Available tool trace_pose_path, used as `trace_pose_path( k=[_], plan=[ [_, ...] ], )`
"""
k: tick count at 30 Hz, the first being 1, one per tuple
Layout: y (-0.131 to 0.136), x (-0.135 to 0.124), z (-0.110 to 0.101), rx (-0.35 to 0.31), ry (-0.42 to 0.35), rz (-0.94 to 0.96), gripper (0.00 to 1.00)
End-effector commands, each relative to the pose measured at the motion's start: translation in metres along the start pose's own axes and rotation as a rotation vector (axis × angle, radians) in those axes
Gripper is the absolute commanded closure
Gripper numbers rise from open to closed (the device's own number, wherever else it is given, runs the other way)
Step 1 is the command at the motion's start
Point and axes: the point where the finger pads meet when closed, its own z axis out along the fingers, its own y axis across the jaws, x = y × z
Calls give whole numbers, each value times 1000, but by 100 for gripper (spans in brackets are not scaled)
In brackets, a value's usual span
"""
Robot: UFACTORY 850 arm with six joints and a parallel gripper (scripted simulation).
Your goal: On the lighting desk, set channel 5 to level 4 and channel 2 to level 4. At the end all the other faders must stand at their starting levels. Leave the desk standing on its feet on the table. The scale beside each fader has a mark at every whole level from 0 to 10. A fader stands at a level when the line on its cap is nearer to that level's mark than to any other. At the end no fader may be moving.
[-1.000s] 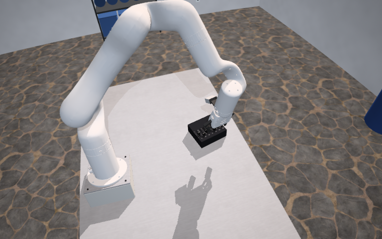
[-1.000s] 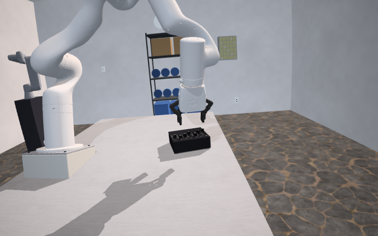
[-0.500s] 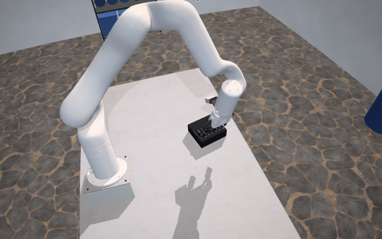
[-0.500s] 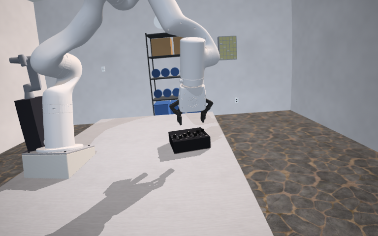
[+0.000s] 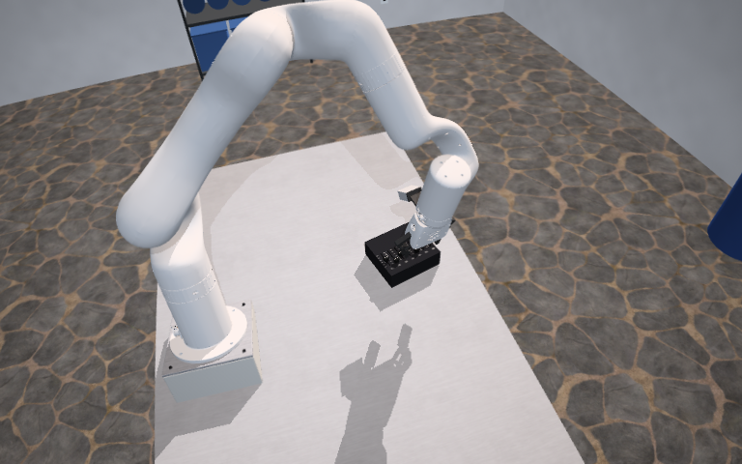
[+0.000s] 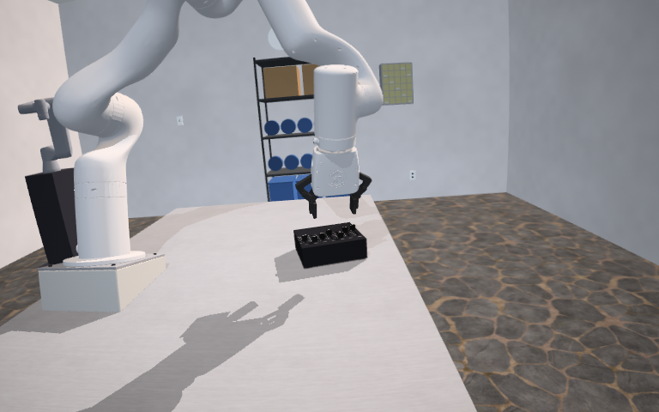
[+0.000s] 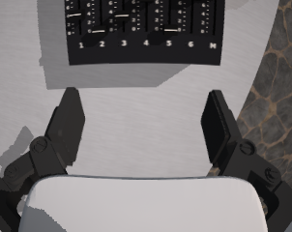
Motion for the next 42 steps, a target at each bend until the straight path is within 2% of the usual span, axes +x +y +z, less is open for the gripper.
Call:
trace_pose_path(
  k=[1, 12, 16, 20, 22, 26, 37, 39, 40, 42],
  plan=[
    [1, 0, -1, -2, -1, -1, 0],
    [1, 1, -1, 0, -4, -34, 0],
    [0, 5, -2, 5, -15, -137, 0],
    [0, 11, -3, 16, -34, -328, 0],
    [0, 11, -3, 16, -34, -328, 0],
    [-1, 20, -6, 37, -57, -592, 0],
    [-2, 54, -15, 122, -92, -1112, 0],
    [-2, 54, -15, 122, -92, -1112, 0],
    [-2, 57, -16, 144, -98, -1255, 0],
    [-2, 63, -18, 161, -100, -1335, 0]
  ],
)
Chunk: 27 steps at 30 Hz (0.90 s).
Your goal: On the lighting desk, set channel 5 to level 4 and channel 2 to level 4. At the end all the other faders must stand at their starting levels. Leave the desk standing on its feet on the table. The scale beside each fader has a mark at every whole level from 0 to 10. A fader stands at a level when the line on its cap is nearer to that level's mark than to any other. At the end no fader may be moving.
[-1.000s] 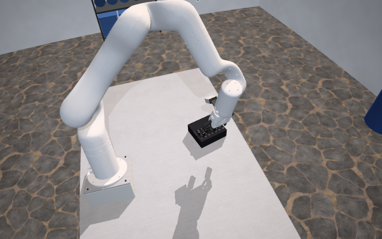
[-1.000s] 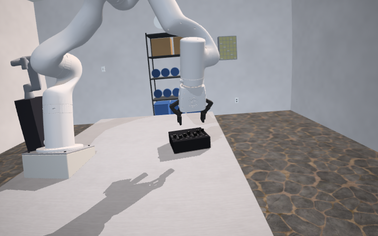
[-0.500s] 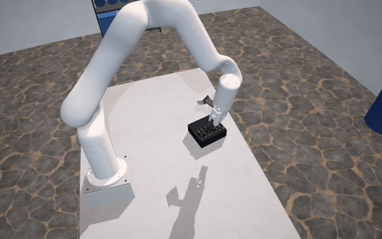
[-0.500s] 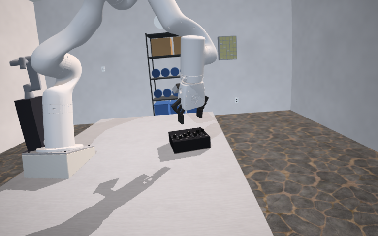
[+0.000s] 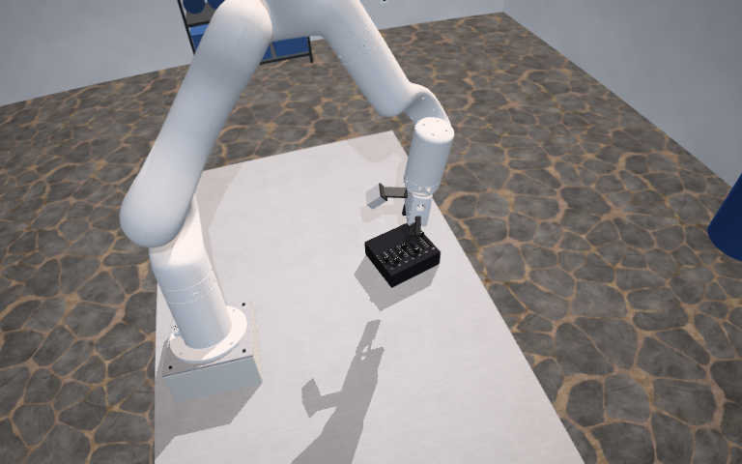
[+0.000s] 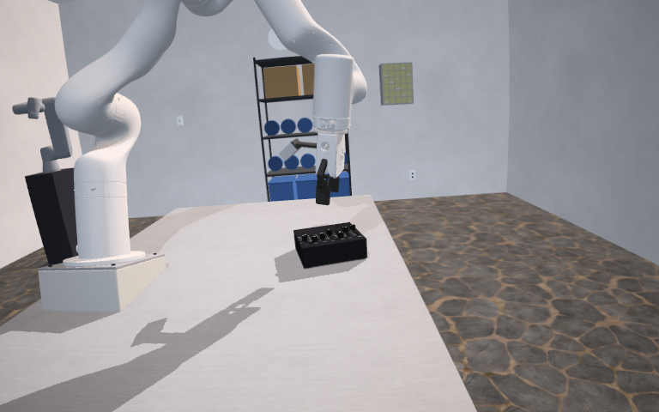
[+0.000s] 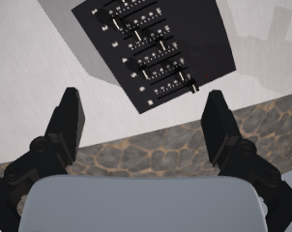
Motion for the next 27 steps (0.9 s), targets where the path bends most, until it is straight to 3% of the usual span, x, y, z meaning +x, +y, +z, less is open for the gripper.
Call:
trace_pose_path(
  k=[1, 12, 14, 15, 27],
  plan=[
    [12, 6, -7, 21, -18, -278, 0],
    [32, 17, -18, 107, -8, -816, 0],
    [32, 17, -18, 107, -8, -816, 0],
    [33, 17, -19, 127, -5, -958, 0],
    [36, 19, -20, 196, 7, -1506, 0]
  ],
)
